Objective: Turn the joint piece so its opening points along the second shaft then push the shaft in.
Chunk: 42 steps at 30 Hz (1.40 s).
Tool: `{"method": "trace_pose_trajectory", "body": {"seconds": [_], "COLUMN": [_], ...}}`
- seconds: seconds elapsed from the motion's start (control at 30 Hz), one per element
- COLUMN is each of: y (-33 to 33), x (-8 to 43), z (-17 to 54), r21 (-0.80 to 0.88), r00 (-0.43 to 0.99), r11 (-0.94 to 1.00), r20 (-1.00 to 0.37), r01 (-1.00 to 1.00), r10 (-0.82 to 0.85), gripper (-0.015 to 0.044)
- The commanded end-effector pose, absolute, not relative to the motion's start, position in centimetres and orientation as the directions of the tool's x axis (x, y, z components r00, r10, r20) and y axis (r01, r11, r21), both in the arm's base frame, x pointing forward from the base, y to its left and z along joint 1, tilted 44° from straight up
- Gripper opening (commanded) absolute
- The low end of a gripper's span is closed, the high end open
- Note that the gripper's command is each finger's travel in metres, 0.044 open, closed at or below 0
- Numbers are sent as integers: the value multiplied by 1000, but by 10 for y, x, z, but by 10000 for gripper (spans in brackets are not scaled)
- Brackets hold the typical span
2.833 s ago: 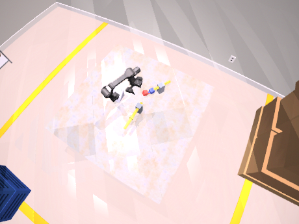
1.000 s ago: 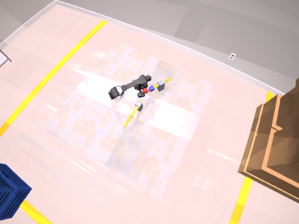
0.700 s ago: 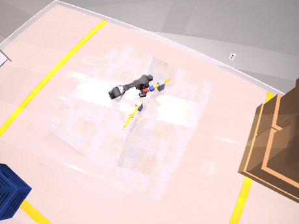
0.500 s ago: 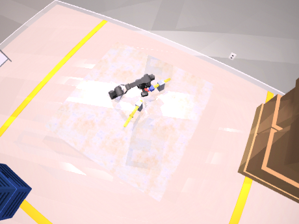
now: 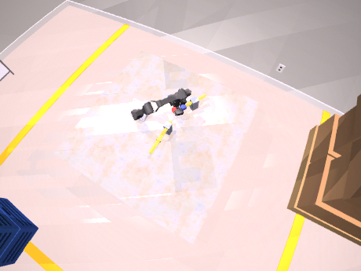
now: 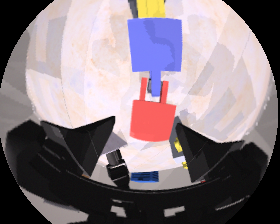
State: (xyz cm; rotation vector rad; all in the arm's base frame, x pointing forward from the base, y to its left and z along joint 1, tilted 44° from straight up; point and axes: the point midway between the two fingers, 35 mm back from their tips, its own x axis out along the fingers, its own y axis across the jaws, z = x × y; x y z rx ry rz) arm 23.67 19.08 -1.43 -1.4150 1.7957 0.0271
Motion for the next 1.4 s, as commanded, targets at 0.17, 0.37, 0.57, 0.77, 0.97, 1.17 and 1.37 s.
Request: {"method": "trace_pose_trajectory", "body": {"seconds": [0.17, 0.37, 0.57, 0.77, 0.97, 1.17, 1.37], "y": [180, 172, 169, 169, 169, 169, 169], "x": [239, 239, 238, 238, 238, 238, 238], "z": [-24, -30, -32, -32, -32, -32, -32], "r21": [-453, -454, -454, -454, -454, -454, -454], "r00": [-19, -19, -19, -19, -19, -19, -19], "r11": [360, 361, 362, 362, 362, 362, 362], "r20": [-601, -602, -602, -602, -602, -602, -602], "r01": [-816, -815, -814, -814, -814, -814, -814], "r10": [-799, -799, -798, -798, -798, -798, -798], "gripper": [440, 440, 387, 230, 182, 182, 182]}}
